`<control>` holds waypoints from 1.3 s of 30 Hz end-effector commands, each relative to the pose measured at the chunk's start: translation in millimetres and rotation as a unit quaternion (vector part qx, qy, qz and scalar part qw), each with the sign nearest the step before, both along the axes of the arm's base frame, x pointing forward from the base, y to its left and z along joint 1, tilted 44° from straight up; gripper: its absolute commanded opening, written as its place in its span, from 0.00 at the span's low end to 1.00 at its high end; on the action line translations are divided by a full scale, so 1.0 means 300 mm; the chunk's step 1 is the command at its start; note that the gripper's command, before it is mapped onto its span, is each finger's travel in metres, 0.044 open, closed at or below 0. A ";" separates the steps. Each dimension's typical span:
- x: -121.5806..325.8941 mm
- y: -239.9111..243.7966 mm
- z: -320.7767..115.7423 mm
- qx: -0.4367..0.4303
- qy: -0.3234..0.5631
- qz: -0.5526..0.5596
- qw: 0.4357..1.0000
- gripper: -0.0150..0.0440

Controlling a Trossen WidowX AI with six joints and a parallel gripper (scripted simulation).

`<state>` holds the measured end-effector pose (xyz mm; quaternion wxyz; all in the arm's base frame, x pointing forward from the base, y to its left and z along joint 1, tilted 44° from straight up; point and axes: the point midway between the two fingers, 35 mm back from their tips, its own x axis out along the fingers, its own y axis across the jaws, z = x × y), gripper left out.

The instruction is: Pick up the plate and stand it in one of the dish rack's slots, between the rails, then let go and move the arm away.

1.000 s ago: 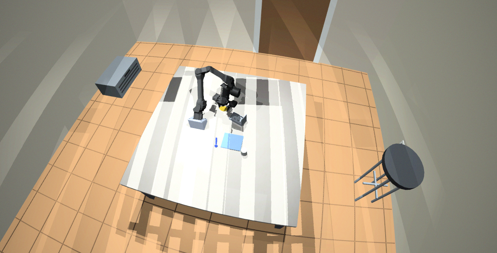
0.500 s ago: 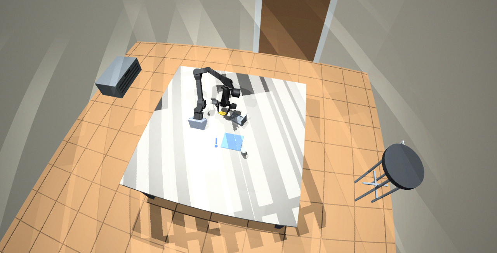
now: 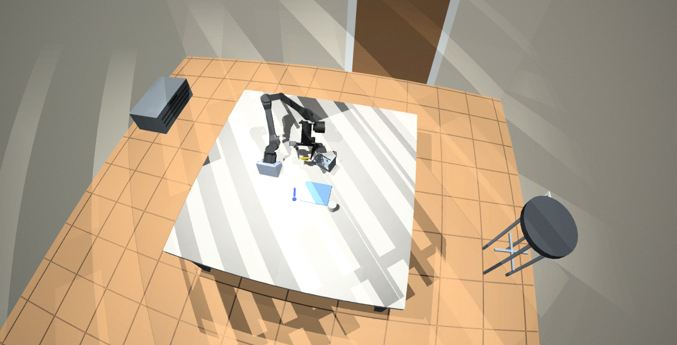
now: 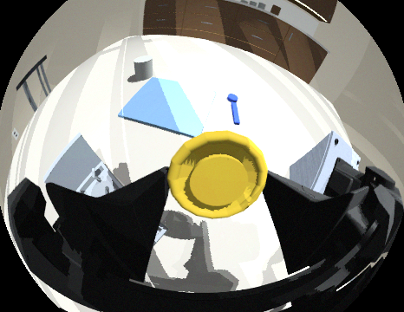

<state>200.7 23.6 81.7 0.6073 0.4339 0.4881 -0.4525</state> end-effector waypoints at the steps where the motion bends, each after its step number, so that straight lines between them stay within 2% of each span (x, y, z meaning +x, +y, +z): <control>1: 0.011 0.006 -0.004 -0.031 -0.031 0.019 0.999 0.25; 21: 0.062 0.061 0.004 -0.156 -0.191 0.102 0.964 0.25; 39: 0.060 0.137 0.052 -0.212 -0.347 0.139 0.903 0.25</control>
